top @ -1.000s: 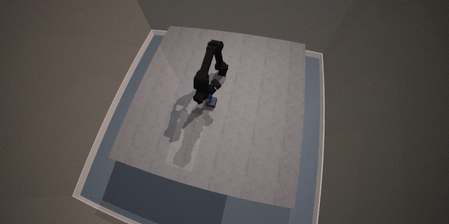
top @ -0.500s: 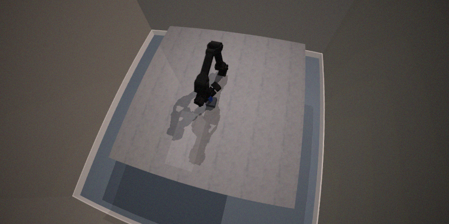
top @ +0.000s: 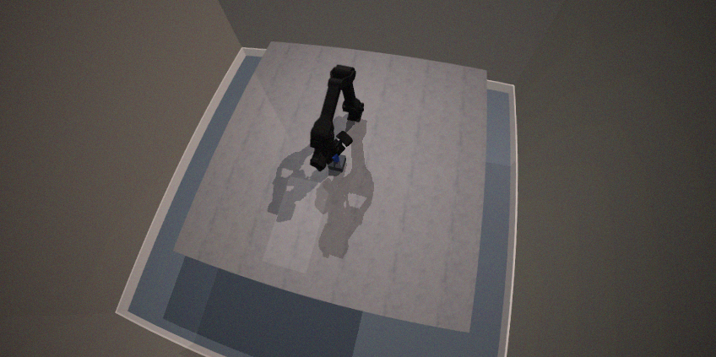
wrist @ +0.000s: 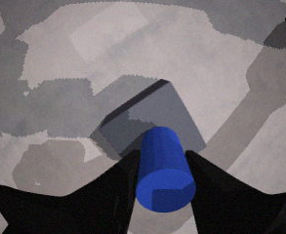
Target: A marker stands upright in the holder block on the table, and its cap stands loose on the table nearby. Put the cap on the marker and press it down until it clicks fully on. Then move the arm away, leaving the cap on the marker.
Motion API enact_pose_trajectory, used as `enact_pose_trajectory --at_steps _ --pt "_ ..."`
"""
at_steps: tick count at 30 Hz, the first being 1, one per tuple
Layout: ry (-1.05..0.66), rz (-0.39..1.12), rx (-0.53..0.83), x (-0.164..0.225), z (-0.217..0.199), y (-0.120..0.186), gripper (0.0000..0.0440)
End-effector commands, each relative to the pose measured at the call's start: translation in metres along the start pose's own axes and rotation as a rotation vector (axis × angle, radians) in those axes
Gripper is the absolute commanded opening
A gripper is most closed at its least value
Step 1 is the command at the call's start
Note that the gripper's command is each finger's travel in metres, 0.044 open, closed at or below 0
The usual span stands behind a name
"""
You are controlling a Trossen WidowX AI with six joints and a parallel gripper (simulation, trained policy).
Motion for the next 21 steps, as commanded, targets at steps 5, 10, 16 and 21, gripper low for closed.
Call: enact_pose_trajectory --at_steps 5,10,16,21 --pt "0.013 -0.054 0.037 -0.0046 -0.0015 -0.0164 0.0074" --pt "0.016 -0.056 0.035 -0.005 -0.0012 -0.0169 0.0079" --pt "0.019 -0.057 0.032 -0.0053 -0.001 -0.0172 0.0086" --pt "0.021 -0.058 0.03 -0.0055 -0.0008 -0.0175 0.0091"
Point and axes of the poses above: the point midway between the two fingers, 35 mm back from their tips, its own y axis back along the fingers, its own z axis across the jaws, x = y × z, the point moved 9 cm from there along y, back along the fingers, and after that the axes turned 11 degrees about -y, right-handed, at the moved point
